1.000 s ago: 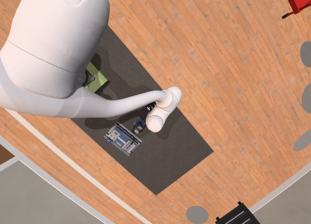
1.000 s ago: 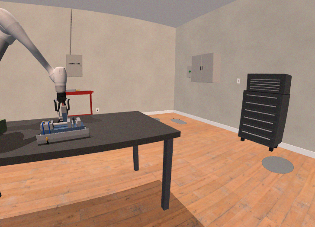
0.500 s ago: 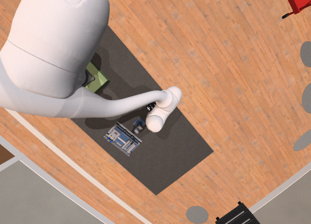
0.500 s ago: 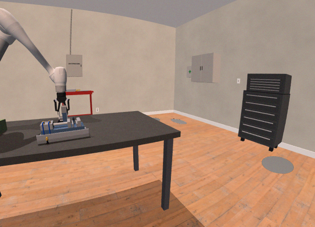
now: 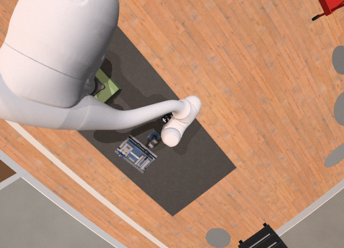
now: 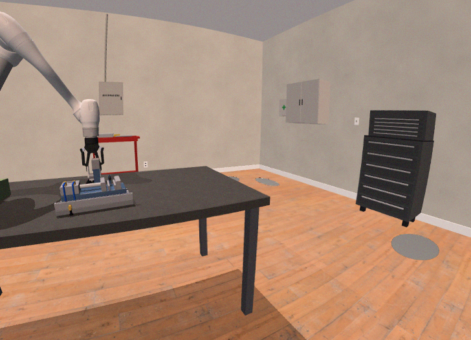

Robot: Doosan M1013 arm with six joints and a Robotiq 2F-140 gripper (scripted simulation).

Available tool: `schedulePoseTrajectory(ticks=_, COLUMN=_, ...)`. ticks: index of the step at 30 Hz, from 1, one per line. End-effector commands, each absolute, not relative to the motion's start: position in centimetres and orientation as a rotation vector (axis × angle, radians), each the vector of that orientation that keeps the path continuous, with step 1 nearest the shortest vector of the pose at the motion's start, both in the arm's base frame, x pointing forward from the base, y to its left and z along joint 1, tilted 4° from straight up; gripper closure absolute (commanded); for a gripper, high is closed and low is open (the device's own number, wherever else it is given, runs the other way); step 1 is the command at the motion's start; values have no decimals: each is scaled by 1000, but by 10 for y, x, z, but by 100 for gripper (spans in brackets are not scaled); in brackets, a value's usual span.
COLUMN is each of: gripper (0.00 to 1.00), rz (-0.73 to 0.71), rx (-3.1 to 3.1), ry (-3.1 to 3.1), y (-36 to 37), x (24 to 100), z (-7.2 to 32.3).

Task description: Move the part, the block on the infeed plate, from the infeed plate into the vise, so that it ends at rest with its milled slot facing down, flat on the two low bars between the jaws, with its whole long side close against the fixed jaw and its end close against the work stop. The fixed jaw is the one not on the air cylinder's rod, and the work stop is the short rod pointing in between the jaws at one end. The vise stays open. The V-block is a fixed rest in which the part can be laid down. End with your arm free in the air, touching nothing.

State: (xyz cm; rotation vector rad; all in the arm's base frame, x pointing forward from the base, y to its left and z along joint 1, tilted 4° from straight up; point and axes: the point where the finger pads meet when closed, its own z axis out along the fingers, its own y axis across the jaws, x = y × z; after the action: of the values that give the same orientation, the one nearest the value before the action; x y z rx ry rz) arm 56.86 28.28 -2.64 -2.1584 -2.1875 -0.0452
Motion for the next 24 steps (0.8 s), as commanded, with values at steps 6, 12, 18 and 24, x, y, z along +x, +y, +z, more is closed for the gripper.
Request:
schedulePoseTrajectory(ticks=6, gripper=100, rz=-44, rx=-2155, ry=-2190, y=282, x=568, z=-13)
schedulePoseTrajectory(ticks=12, gripper=100, rz=-44, rx=-2155, ry=-2190, y=281, x=569, z=3)
schedulePoseTrajectory(ticks=18, gripper=100, rz=-44, rx=-2155, ry=-2190, y=279, x=569, z=23)
schedulePoseTrajectory(ticks=24, gripper=100, rz=-44, rx=-2155, ry=-2190, y=278, x=570, z=38)
